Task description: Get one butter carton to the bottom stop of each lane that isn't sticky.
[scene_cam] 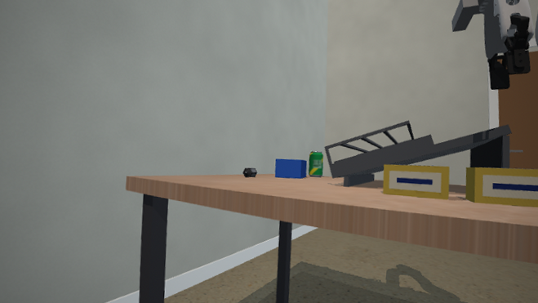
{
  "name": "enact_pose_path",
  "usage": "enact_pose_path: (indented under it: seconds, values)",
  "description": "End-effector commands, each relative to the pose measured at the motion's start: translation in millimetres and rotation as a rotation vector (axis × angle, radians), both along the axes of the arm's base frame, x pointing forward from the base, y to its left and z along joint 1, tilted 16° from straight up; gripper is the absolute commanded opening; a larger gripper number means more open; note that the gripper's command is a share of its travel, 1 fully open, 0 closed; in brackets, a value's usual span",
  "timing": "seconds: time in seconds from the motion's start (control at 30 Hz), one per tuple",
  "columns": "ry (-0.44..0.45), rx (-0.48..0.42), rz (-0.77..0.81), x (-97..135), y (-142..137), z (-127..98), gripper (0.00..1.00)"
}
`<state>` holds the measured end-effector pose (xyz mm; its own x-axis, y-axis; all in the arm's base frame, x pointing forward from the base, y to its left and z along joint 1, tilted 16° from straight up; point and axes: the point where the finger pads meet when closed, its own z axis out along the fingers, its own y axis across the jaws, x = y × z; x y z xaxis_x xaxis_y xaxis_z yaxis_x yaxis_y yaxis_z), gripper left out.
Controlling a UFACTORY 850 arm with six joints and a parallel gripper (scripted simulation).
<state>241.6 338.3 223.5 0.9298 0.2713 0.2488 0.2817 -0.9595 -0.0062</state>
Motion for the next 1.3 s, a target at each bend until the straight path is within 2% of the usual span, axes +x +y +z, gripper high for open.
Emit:
enact_pose_path:
  seconds: [0.0, 0.27, 0.33, 0.37, 0.83, 0.9, 0.93, 1.27]
  values:
    - [0.000, -0.001, 0.000, 4.2, 0.9, -14.6, 0.90]
    - [0.000, -0.001, 0.000, 13.1, 3.1, -45.2, 0.90]
    - [0.000, -0.001, 0.000, 13.1, 3.1, -45.2, 0.90]
    - [0.004, -0.002, 0.001, 9.7, 1.9, -36.3, 0.90]
    - [-0.009, -0.012, -0.007, 25.3, 5.9, -89.9, 0.90]
    - [-0.009, -0.012, -0.007, 25.3, 5.9, -89.9, 0.90]
    - [0.010, -0.012, -0.003, 21.5, 4.6, -80.0, 0.90]
    - [0.010, -0.012, -0.003, 33.4, 7.6, -118.1, 0.90]
